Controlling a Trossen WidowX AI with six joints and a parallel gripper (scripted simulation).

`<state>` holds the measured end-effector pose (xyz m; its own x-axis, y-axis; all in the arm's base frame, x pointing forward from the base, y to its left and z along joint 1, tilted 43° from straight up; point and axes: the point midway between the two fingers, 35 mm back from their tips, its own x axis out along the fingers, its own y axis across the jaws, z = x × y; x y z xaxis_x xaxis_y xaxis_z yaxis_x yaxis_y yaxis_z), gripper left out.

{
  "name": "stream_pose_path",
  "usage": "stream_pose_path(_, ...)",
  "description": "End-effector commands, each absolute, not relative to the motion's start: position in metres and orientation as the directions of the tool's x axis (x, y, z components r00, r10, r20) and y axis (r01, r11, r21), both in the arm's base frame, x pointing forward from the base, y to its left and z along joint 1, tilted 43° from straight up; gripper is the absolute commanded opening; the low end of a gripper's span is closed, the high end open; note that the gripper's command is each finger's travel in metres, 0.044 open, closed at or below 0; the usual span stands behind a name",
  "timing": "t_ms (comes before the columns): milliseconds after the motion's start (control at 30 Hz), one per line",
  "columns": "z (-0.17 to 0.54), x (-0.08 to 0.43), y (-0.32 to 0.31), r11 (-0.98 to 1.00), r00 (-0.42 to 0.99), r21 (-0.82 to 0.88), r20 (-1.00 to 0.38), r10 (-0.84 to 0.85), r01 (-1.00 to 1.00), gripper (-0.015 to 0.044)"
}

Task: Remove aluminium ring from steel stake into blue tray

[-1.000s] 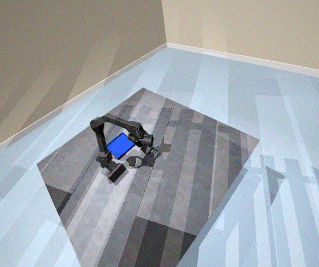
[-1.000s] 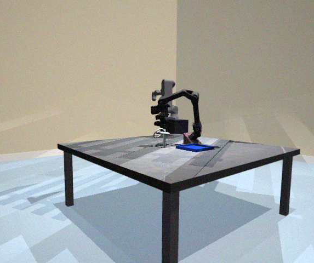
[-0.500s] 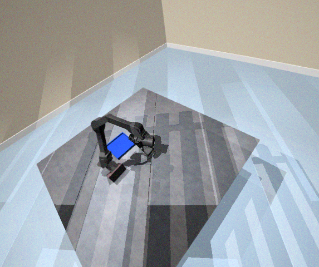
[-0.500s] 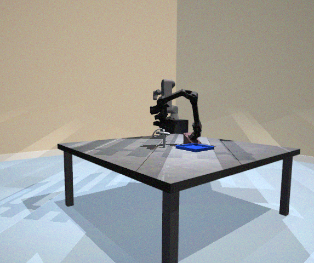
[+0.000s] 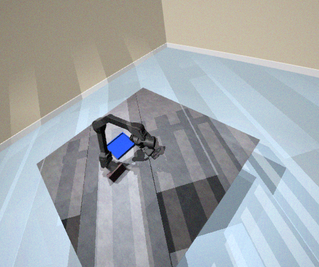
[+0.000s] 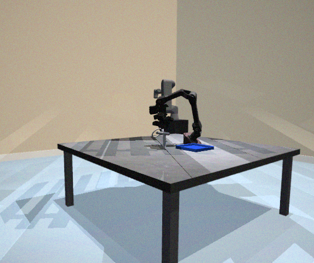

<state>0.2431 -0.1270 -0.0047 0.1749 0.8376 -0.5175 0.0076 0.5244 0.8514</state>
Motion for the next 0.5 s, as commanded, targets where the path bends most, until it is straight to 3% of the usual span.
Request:
stream_pose_path(0,-0.0057,0.2439,-0.1303,0.529,0.176,0.848,-0.521,0.835,0.000,0.0000)
stream_pose_path(467,-0.0110,0.2441,-0.1363,0.530,0.177,0.848,-0.521,0.835,0.000,0.0000)
